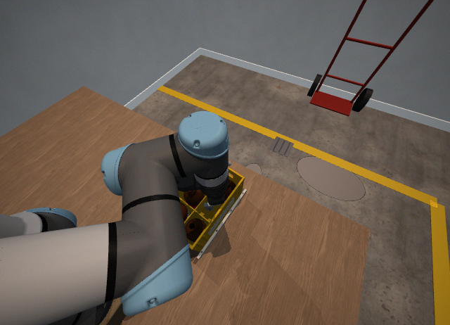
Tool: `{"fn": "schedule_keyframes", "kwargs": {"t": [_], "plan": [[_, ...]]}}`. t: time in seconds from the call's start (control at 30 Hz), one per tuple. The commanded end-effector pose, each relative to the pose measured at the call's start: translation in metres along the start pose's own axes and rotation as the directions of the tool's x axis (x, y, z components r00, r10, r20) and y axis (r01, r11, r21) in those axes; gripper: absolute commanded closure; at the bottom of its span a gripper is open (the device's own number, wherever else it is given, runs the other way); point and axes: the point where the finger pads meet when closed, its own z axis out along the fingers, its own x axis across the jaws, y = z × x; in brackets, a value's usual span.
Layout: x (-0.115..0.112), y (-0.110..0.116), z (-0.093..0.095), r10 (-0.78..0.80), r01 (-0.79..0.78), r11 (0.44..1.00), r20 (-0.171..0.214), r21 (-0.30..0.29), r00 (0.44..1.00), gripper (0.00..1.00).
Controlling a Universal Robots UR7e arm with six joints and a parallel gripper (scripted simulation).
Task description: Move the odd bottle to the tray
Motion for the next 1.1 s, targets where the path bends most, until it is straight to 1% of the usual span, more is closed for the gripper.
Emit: {"fn": "schedule_keyframes", "kwargs": {"t": [0.0, 0.63, 1.07], "plan": [[0.0, 0.0, 0.0, 0.0, 0.0, 1.0, 0.0, -0.001, 1.0, 0.0], [0.0, 0.0, 0.005, 0.0, 0.0, 1.0, 0.0, -0.001, 1.0, 0.0], [0.0, 0.0, 0.019, 0.0, 0.0, 1.0, 0.0, -0.001, 1.0, 0.0]]}}
